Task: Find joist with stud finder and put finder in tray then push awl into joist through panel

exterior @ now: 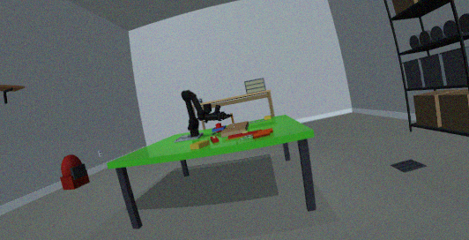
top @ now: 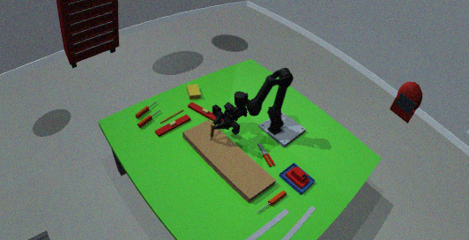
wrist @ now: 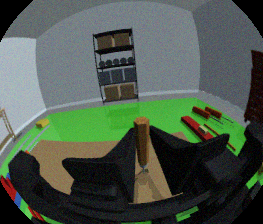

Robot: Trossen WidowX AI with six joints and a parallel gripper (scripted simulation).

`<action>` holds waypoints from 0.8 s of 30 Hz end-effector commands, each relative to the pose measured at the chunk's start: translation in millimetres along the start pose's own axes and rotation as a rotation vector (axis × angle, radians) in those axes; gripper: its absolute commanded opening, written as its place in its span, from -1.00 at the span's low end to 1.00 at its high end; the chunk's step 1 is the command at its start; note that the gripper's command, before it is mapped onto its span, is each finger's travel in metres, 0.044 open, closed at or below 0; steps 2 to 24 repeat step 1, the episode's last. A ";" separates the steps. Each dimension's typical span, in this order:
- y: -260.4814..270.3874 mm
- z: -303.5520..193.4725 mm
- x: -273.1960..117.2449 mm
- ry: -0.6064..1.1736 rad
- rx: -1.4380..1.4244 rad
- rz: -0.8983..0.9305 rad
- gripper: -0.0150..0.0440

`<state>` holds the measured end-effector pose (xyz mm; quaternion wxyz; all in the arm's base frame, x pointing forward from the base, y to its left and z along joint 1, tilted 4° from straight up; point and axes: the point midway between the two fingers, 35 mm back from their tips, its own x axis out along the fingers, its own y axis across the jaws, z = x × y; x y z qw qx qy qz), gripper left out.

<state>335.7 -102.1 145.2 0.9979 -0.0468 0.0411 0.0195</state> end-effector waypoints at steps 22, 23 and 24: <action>0.0 0.0 0.1 0.000 0.000 0.000 -0.49; 0.0 0.0 0.1 0.000 0.000 0.000 -0.49; 0.0 0.0 0.1 0.000 0.000 0.000 -0.49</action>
